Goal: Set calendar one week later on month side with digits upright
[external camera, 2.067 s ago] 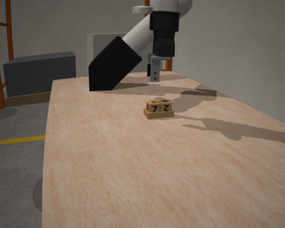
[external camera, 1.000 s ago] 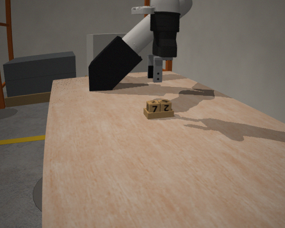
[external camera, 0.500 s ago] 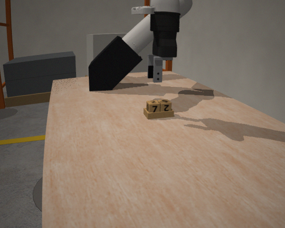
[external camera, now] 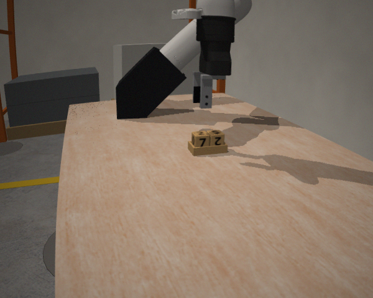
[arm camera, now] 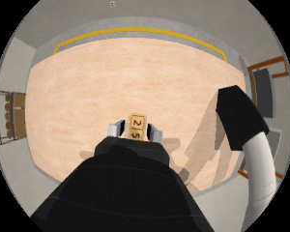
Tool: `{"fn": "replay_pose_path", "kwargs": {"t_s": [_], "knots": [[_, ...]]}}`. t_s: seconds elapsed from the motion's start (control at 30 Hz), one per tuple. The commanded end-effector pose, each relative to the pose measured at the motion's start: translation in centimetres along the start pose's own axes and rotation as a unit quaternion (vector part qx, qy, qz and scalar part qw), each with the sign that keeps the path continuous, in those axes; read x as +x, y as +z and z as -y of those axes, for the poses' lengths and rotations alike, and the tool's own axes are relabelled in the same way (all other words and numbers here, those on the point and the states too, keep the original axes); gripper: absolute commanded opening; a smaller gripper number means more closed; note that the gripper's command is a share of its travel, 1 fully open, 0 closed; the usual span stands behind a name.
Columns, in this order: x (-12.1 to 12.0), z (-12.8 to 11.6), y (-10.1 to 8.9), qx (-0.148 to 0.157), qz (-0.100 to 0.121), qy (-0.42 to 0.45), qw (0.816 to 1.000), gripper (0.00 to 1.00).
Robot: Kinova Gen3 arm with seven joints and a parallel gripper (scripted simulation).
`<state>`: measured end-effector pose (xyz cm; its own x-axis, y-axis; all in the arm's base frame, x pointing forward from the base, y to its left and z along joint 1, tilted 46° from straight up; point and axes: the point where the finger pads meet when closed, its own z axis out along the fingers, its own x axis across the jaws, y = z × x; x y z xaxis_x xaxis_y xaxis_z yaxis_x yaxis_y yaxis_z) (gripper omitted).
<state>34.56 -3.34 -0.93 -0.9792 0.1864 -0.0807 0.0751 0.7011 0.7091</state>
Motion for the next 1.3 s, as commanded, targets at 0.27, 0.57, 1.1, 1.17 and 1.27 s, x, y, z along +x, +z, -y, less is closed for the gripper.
{"fn": "replay_pose_path", "kwargs": {"t_s": [0.27,0.57,1.1,1.17,1.27], "knots": [[0.1,-0.1,1.3,0.000,-0.001,-0.005,1.000,0.87],[0.2,0.0,2.3,0.000,-0.001,-0.005,1.000,0.87],[0.3,0.1,4.4,0.000,-0.001,-0.005,1.000,0.87],[0.2,0.1,4.6,0.000,-0.001,-0.005,1.000,0.87],[0.2,0.1,4.9,0.000,-0.001,-0.005,1.000,0.87]]}}
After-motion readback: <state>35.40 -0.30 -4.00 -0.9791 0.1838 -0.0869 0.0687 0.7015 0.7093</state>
